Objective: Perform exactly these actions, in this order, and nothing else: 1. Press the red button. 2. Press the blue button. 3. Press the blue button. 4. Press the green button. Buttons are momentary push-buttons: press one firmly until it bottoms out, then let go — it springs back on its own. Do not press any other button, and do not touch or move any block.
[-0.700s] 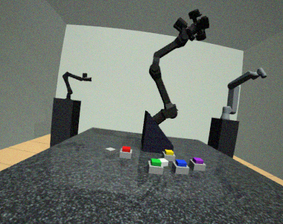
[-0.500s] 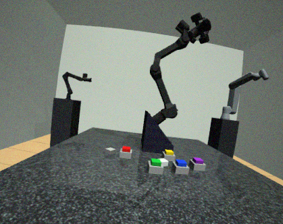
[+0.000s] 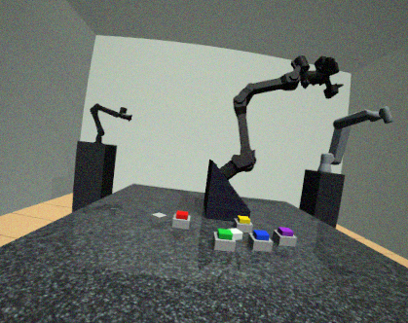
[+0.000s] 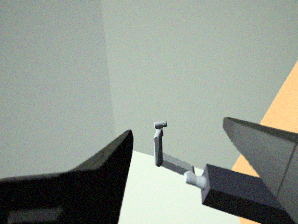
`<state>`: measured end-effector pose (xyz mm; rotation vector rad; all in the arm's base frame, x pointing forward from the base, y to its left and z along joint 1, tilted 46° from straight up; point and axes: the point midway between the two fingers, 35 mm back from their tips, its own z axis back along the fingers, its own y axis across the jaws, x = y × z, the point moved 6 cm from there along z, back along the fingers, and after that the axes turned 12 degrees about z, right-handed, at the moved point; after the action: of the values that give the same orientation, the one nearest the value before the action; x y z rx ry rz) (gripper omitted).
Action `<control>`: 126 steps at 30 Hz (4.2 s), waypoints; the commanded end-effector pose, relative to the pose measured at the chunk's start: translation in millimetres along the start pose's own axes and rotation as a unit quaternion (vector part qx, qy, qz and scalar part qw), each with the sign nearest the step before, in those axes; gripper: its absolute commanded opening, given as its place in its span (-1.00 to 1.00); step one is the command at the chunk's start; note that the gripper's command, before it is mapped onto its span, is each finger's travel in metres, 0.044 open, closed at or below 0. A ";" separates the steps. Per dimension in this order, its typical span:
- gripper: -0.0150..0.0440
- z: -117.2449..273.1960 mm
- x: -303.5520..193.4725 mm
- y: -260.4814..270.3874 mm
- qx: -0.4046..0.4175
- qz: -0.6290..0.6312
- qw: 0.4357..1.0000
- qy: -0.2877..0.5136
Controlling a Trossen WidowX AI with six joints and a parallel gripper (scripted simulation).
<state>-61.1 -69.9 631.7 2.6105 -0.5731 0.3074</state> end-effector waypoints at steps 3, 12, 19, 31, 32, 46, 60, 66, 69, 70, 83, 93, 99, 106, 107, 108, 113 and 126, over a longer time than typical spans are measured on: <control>0.86 -31.6 2.1 -89.1 -0.133 0.113 0.985 -0.003; 0.86 -35.5 36.4 -214.8 -0.320 0.251 0.914 0.007; 0.86 -3.7 82.1 -301.4 -0.458 0.324 0.827 0.028; 0.86 111.5 171.2 -400.3 -0.660 0.360 0.654 0.087; 0.86 123.9 178.1 -405.2 -0.674 0.358 0.639 0.093; 0.86 321.3 241.9 -422.3 -0.825 0.255 0.471 0.178; 0.86 524.2 210.4 -364.2 -0.871 0.057 0.423 0.242; 0.86 595.7 157.9 -329.7 -0.850 -0.033 0.463 0.248; 0.86 624.3 122.2 -313.7 -0.828 -0.071 0.500 0.242; 0.86 632.5 108.9 -308.8 -0.819 -0.082 0.515 0.238; 0.69 659.7 50.6 -307.0 -0.776 -0.109 0.584 0.213; -0.20 672.3 29.6 -348.2 -0.775 -0.108 0.585 0.213; -0.42 672.3 29.6 -348.2 -0.775 -0.108 0.585 0.213; -0.42 672.4 29.5 -348.4 -0.775 -0.108 0.585 0.213; -0.42 672.6 29.2 -349.1 -0.775 -0.108 0.585 0.213; -0.42 673.1 28.8 -350.3 -0.775 -0.108 0.585 0.213; -0.42 675.5 25.6 -357.3 -0.775 -0.108 0.585 0.213; -0.42 681.0 16.7 -375.1 -0.774 -0.108 0.586 0.213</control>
<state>201.4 -96.2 -96.4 0.7696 -0.1231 0.1755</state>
